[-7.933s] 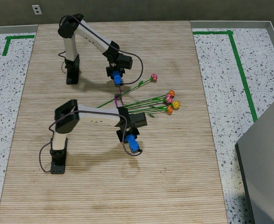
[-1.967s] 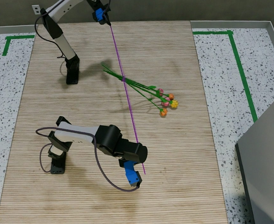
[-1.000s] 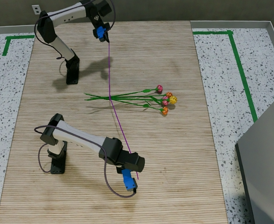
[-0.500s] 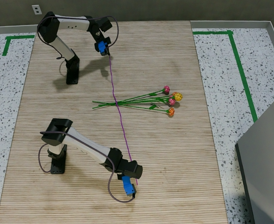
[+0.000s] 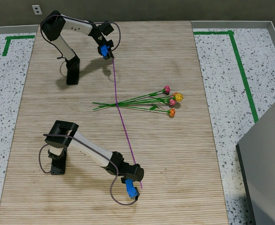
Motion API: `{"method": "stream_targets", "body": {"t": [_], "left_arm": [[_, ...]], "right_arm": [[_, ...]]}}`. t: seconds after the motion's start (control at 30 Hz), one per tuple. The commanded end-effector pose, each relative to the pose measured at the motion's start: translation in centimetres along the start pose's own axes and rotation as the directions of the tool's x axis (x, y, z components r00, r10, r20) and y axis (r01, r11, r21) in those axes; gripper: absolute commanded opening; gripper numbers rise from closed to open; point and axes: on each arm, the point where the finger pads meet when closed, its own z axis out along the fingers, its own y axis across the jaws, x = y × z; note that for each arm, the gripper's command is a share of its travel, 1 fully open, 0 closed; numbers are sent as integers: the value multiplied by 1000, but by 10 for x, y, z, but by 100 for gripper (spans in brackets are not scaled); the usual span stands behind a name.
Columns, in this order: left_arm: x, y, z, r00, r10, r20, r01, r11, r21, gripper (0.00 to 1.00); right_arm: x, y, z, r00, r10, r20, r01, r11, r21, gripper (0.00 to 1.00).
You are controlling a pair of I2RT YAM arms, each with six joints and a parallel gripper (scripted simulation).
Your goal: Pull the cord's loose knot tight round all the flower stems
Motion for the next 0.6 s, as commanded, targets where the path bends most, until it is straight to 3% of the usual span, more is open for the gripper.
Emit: {"method": "stream_targets", "body": {"t": [0.0,0.57], "left_arm": [[1,10,1,1000,8,-10,-9,999,-41,0],[1,8,-2,1000,6,-2,-6,999,-31,0]], "right_arm": [[-6,9,-2,1000,-2,26,3,999,-36,0],[-4,7,-5,1000,-4,14,4,1000,-24,0]]}}
